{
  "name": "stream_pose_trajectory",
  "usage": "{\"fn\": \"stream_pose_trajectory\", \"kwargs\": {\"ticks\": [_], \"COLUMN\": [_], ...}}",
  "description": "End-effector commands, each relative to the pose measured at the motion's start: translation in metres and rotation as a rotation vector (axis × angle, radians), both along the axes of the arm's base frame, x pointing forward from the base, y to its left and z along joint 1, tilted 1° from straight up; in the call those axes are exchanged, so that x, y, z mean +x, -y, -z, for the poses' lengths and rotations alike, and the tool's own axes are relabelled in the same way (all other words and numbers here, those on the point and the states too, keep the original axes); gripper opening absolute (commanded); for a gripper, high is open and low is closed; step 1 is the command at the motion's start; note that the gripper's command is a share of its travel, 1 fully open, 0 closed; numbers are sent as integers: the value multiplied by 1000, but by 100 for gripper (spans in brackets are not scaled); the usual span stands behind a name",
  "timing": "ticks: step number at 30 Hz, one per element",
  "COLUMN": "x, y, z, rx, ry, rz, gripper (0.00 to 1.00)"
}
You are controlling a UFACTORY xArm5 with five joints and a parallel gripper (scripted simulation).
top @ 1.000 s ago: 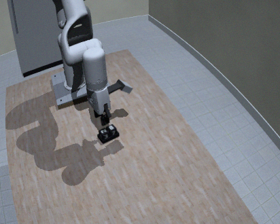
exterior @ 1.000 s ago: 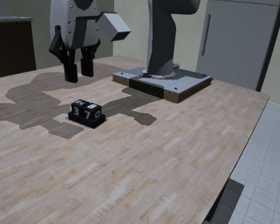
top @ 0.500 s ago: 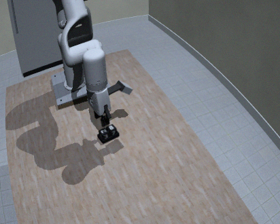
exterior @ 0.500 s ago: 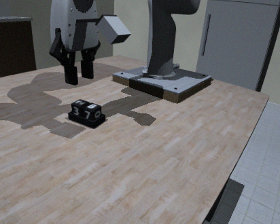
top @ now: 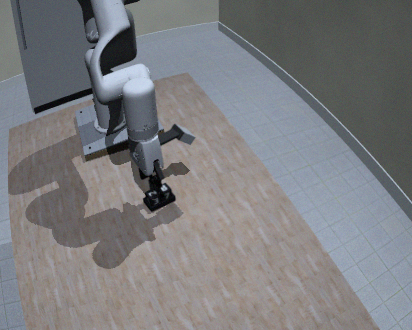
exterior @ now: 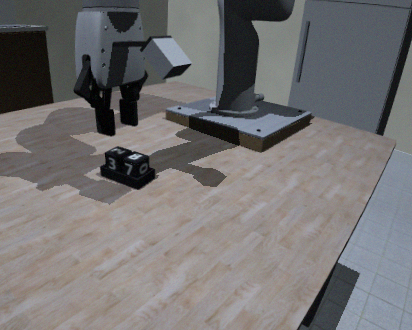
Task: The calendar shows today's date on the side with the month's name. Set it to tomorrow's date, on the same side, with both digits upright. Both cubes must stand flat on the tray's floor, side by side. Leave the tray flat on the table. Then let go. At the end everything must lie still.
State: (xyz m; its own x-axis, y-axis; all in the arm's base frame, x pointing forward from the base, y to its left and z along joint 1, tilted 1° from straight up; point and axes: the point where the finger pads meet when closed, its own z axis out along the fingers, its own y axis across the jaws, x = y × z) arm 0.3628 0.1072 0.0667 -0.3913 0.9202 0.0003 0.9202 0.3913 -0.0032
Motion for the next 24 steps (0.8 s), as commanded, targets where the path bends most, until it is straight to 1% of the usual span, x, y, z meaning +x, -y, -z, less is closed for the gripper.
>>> {"fn": "stream_pose_trajectory", "kwargs": {"ticks": [1, 16, 24], "x": [1, 2, 2], "y": [0, 0, 1], "z": [6, 24, 28], "rx": [1, 1, 1], "ry": [3, 4, 4], "rz": [0, 0, 0], "gripper": [49, 49, 49]}}
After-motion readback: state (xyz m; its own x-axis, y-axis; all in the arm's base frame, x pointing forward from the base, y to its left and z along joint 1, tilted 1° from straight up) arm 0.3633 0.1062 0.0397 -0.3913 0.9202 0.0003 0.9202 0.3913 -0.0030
